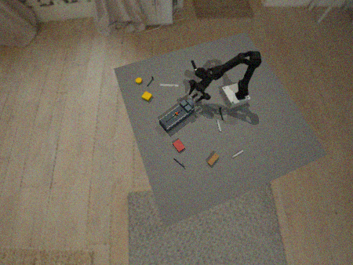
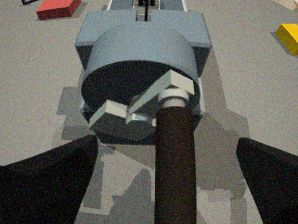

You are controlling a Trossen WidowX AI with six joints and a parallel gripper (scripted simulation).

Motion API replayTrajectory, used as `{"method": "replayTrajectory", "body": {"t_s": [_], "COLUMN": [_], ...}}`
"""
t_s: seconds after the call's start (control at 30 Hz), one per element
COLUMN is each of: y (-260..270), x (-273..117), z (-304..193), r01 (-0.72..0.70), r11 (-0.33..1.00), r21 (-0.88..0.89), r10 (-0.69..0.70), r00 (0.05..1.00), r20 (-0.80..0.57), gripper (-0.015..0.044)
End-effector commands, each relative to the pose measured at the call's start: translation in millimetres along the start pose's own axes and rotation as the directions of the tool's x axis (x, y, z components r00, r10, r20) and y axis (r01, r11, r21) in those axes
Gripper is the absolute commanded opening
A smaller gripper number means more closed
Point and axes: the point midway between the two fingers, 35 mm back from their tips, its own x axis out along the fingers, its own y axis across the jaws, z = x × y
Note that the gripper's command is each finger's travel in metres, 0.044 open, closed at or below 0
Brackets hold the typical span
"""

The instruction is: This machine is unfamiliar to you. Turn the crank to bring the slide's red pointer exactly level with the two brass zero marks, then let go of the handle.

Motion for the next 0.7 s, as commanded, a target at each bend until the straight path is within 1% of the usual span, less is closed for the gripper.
{"method": "replayTrajectory", "body": {"t_s": [0.0, 0.4, 0.67], "y": [0.5, 0.5, 0.3], "x": [1.9, 1.9, 1.3], "z": [-1.7, -1.7, -1.4], "r01": [-0.005, -0.005, -0.005], "r11": [1.000, 1.000, 1.000], "r21": [-0.003, -0.003, -0.003], "r10": [0.005, 0.005, 0.005], "r00": [1.000, 1.000, 1.000], "r20": [-0.001, -0.001, -0.002], "gripper": [0.0309, 0.0000, 0.0000]}}
